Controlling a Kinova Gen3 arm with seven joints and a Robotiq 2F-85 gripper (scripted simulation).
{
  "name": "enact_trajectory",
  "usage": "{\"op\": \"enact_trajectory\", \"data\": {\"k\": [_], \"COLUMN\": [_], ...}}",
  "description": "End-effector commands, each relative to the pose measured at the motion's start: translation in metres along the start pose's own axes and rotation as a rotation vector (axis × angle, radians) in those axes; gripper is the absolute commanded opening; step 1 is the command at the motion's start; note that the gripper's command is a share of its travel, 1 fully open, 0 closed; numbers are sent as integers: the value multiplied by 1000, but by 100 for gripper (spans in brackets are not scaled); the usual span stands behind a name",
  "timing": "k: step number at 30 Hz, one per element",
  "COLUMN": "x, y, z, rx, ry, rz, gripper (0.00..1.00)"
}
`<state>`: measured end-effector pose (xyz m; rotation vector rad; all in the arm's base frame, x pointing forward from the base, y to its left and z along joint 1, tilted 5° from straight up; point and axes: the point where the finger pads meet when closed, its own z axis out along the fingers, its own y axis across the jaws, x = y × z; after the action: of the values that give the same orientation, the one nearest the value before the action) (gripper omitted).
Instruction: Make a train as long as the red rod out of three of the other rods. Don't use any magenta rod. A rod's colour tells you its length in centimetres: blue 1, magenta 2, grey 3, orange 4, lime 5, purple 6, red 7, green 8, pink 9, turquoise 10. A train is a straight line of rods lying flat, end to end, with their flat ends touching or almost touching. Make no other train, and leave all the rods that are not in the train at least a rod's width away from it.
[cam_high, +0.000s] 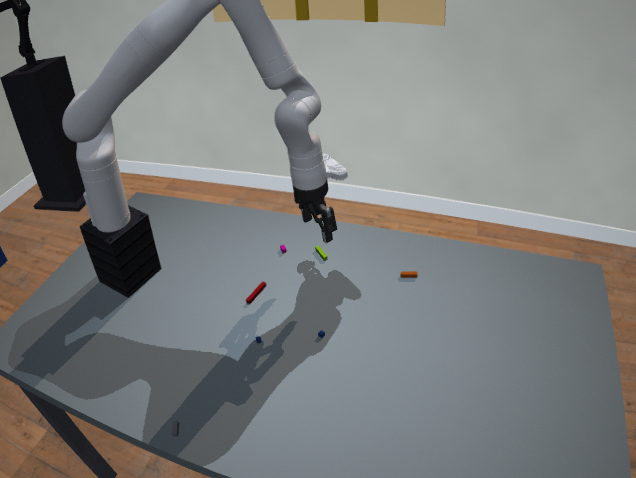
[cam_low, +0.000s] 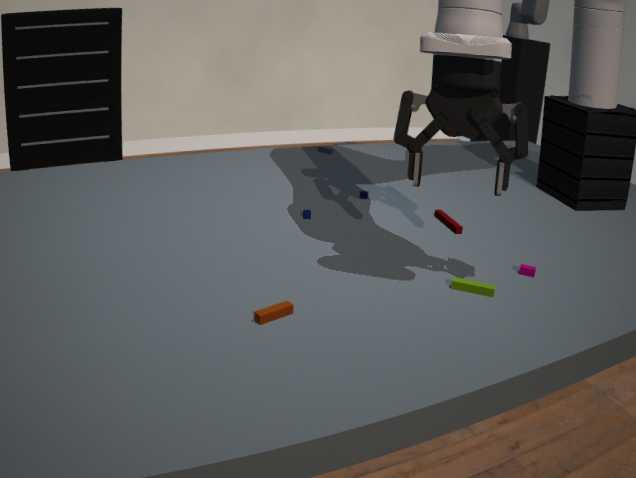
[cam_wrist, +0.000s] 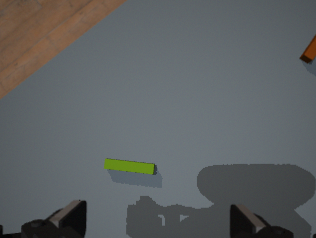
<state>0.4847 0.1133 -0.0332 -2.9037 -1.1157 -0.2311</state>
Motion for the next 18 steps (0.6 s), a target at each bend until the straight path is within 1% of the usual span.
{"op": "enact_trajectory", "data": {"k": [1, 7, 8, 15, 16, 18], "x": [-5, -5, -11, -11, -18, -18], "y": [-9, -9, -16, -16, -23, -23], "z": [-1, -1, -2, -2, -2, -2], "rx": [-1, -1, -4, -4, -8, -8], "ry": [-8, -8, -18, -18, -28, -28], "rz": [1, 1, 11, 11, 20, 20], "gripper": [100, 100, 100, 100, 100, 100]}}
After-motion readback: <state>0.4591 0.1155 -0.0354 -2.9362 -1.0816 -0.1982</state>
